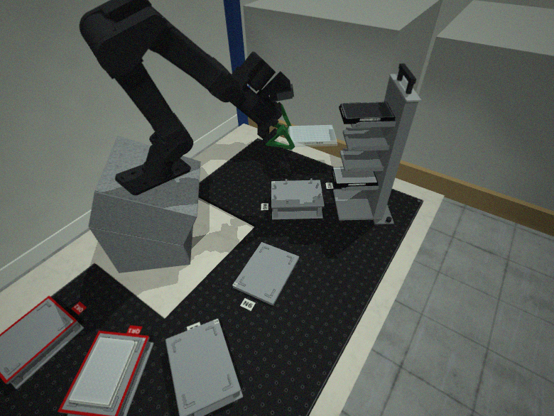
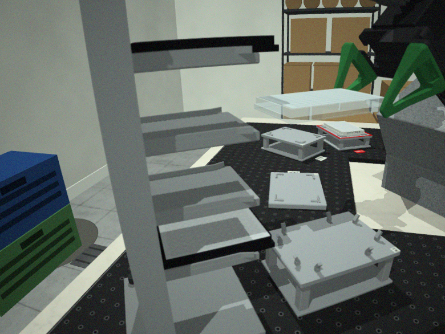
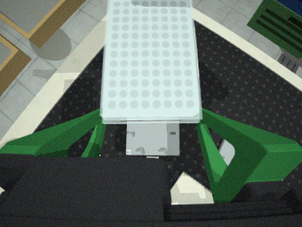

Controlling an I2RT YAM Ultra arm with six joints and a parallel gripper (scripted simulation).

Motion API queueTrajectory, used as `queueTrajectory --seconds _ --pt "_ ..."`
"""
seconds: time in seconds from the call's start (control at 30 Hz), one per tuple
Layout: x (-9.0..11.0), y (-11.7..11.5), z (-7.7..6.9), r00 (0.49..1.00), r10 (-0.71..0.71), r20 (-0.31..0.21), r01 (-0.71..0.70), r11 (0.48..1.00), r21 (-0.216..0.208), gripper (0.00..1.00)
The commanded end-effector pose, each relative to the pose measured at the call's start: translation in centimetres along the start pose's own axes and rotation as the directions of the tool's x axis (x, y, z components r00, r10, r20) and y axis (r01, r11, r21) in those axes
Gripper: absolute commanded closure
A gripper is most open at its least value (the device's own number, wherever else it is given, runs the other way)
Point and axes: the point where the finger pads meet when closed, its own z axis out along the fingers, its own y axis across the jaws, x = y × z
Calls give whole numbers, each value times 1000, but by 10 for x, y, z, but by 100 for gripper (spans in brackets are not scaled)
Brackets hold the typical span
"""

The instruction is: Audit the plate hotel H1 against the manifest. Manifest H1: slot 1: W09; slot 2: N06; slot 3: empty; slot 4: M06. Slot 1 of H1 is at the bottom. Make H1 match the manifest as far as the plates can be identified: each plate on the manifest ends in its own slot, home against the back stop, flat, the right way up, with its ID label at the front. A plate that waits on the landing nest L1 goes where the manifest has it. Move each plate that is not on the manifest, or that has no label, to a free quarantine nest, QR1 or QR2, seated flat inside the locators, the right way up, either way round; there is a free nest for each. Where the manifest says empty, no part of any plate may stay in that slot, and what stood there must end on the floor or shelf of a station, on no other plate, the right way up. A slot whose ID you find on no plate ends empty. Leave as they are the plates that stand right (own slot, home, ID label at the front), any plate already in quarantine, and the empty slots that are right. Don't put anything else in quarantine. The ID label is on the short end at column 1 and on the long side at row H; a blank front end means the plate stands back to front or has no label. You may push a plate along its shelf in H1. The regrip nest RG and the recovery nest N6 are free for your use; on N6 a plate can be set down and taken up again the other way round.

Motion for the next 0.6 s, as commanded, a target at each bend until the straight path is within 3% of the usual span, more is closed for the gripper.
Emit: queueTrajectory --seconds 0.0,0.57 --pt "4 -4 -7 1000 7 4 -7 1000 14 14" --pt "19 -4 -20 1000 6 4 -6 1000 14 14"
